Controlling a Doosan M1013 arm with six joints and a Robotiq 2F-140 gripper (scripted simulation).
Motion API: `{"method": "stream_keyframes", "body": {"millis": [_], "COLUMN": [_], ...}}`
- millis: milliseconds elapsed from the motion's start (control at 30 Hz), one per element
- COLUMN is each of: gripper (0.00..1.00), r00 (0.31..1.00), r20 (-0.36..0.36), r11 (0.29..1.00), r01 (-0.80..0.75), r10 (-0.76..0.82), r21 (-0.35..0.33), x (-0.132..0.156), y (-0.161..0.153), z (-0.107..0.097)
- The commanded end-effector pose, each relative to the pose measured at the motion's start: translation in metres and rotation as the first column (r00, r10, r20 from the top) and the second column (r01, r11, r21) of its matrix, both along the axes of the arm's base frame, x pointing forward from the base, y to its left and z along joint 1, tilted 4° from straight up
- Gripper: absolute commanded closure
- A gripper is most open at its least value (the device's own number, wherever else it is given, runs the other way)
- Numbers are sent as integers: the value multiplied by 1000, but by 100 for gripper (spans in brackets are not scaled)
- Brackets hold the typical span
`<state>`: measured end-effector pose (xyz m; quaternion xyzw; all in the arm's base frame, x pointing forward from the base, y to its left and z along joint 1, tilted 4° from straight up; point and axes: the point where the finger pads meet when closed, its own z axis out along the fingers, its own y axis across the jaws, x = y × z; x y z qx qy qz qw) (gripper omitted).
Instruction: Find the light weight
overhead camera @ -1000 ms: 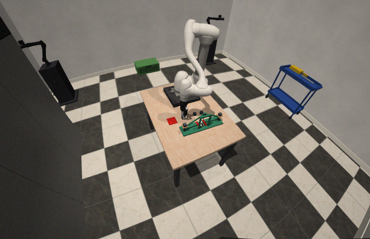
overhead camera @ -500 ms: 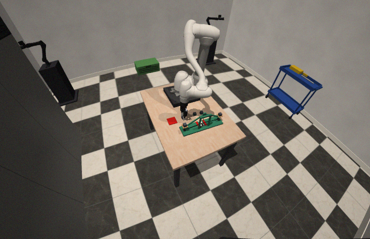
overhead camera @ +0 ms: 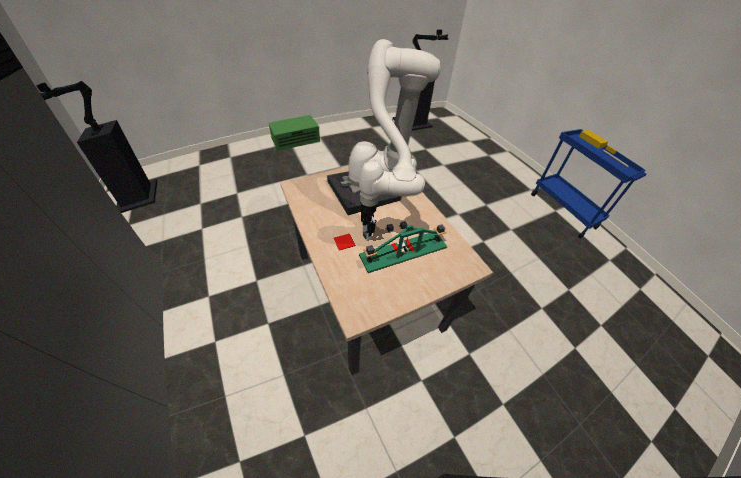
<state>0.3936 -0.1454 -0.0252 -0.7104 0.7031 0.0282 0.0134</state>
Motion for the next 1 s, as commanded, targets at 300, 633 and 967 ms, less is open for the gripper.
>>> {"method": "stream_keyframes", "body": {"millis": [300,633,967], "gripper": [65,76,76], "r00": [1000,1000,1000], "r20": [0,0,0], "r11": [1000,1000,1000], "r01": [-3,-3,-3], "r10": [3,3,3], "r21": [4,4,4], "x": [0,0,0], "y": [4,4,4], "z": [-2,-2,-2]}}
